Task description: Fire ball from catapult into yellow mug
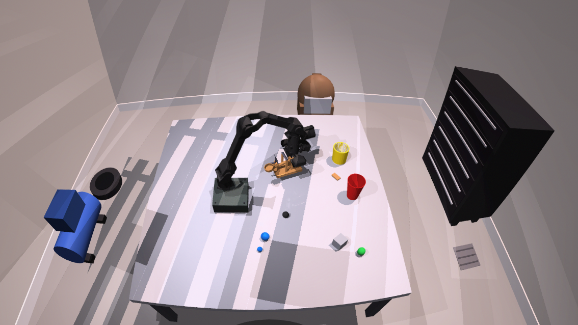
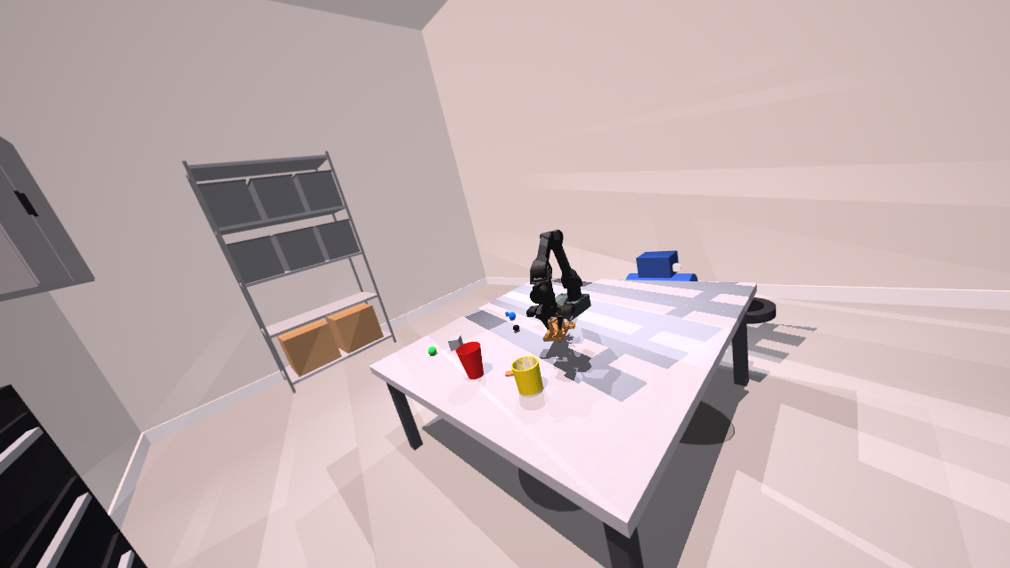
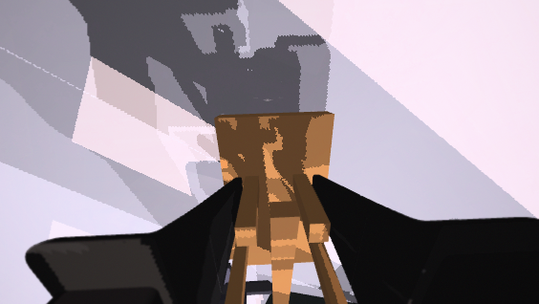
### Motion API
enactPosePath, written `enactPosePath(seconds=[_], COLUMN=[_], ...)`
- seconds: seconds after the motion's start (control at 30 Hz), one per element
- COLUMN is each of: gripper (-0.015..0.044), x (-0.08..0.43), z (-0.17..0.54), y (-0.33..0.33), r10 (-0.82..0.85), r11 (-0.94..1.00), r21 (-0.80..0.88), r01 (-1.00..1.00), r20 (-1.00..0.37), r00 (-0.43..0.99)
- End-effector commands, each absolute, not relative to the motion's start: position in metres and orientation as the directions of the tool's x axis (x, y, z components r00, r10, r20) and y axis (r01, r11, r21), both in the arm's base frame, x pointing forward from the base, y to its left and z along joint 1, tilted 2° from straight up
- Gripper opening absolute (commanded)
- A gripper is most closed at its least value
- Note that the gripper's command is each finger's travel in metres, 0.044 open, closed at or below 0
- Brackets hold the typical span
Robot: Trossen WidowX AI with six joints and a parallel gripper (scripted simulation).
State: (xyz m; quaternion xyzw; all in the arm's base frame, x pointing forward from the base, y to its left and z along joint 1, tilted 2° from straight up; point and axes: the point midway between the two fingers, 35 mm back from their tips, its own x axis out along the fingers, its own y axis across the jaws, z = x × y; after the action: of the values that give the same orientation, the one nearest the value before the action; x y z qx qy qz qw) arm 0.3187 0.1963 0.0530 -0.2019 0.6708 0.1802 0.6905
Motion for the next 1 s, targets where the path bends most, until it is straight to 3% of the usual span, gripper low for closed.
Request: enactPosePath(seconds=[0.0,0.97], gripper=[0.0,0.0], x=[0.32,0.322], z=[0.056,0.009], y=[0.197,0.196], r10=[-0.015,-0.017], r11=[0.857,0.857], r21=[-0.036,-0.037], r01=[-0.515,-0.514], r20=[-0.999,-0.999], r00=[0.045,0.043])
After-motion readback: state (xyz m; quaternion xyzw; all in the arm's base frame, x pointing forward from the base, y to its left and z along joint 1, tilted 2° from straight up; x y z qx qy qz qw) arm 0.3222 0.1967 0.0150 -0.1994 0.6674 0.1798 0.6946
